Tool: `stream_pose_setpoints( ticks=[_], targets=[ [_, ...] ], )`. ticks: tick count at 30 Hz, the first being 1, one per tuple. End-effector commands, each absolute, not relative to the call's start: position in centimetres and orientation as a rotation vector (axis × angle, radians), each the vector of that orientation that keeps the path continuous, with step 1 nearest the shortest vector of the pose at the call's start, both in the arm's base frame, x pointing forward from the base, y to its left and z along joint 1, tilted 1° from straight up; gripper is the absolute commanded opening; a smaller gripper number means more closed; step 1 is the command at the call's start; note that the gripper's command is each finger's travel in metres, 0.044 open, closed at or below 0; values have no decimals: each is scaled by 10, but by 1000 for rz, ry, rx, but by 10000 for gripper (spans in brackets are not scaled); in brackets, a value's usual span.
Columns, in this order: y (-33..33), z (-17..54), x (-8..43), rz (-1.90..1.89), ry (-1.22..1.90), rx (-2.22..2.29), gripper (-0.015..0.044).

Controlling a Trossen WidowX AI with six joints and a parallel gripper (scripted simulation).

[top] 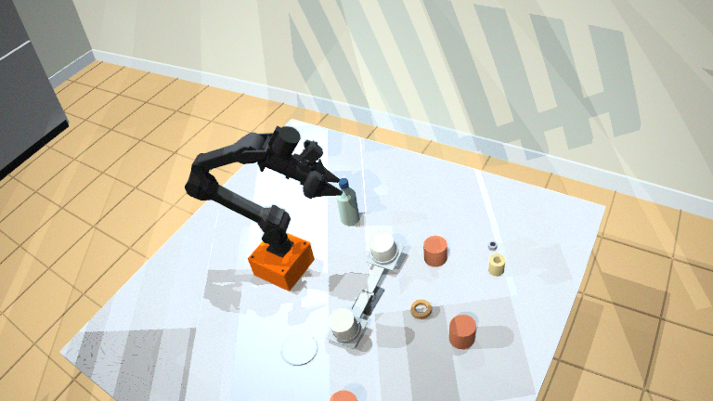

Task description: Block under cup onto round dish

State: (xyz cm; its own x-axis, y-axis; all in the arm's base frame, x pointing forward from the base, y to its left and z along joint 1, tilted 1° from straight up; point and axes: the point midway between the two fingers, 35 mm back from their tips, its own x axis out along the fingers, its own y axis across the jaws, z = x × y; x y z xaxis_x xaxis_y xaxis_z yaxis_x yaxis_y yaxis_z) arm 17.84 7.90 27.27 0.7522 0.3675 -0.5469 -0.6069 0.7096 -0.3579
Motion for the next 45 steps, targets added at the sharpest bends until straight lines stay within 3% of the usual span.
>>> stream_pose_setpoints(
  ticks=[1, 20, 45],
  targets=[
    [63, 255, 183, 474, 542, -460, 440],
    [-8, 185, 184, 66, 770, -48, 440],
    [-39, 185, 230, -221, 980, 386, 440]
  ],
)
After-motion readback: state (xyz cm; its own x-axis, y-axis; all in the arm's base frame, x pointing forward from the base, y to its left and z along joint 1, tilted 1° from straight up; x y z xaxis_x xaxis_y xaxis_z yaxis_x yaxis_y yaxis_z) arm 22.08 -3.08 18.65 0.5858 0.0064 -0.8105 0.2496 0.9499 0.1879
